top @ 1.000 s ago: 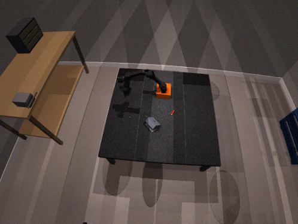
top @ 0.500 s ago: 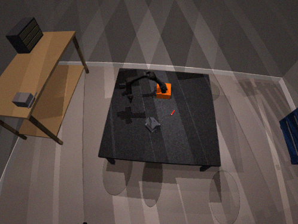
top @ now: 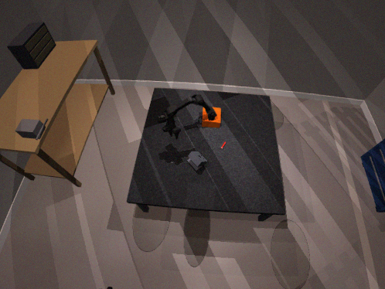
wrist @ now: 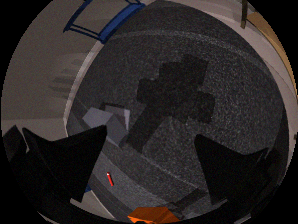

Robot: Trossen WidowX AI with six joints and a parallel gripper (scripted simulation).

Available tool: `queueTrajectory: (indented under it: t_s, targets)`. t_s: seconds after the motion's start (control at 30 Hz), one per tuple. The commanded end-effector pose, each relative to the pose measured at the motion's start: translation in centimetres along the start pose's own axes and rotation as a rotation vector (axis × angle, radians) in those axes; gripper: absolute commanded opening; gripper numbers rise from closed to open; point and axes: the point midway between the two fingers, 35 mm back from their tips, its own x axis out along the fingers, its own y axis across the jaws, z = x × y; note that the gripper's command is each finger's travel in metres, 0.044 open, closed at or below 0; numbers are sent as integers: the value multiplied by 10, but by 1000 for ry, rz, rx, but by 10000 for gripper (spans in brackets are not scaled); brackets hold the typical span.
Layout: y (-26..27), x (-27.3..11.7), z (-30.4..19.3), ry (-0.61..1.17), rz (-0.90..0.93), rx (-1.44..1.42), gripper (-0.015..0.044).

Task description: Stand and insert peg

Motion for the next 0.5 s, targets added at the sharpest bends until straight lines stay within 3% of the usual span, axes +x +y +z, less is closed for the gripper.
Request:
queueTrajectory:
  t_s: [0.0, 0.47]
  targets:
    - [14, 9, -5, 26, -12, -102, 440]
    - [56, 41, -25, 111, -23, -453, 440]
